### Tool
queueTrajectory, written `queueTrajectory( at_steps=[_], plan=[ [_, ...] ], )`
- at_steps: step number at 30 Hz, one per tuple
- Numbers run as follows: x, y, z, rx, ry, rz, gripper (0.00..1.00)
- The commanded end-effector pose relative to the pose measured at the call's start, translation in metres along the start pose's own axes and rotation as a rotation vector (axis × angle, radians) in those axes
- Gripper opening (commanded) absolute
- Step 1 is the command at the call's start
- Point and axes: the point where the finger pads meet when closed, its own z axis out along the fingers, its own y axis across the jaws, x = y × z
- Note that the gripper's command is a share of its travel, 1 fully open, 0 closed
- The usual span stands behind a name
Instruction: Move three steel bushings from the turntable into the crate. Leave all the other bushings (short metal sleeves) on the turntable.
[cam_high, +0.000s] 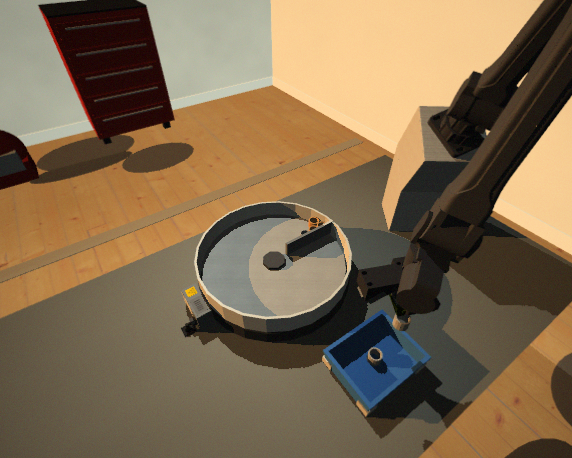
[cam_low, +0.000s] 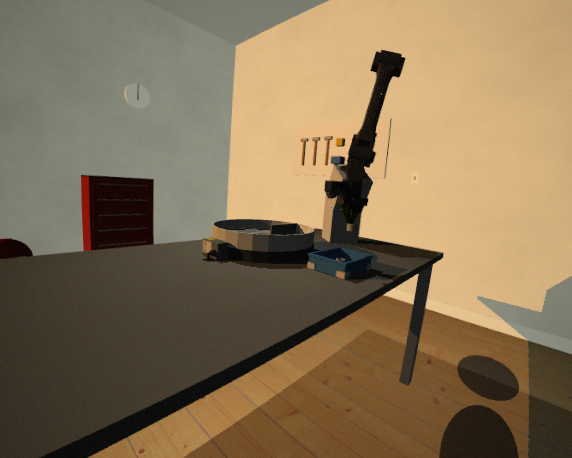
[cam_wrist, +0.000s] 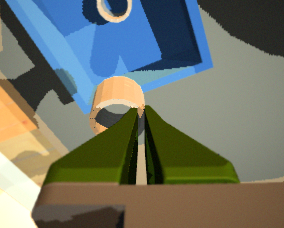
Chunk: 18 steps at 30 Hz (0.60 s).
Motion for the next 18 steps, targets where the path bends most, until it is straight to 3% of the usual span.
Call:
queueTrajectory(
  at_steps=[1, 14, 16, 18],
  plan=[
    [-0.001, 0.011, -0.011, -0.029, -0.022, -0.005, 0.00],
    [-0.002, 0.015, -0.009, -0.036, -0.025, -0.008, 0.00],
    [0.001, 0.008, 0.007, -0.013, -0.008, -0.002, 0.00],
    [-0.001, 0.011, 0.010, -0.018, -0.012, -0.004, 0.00]
  ],
)
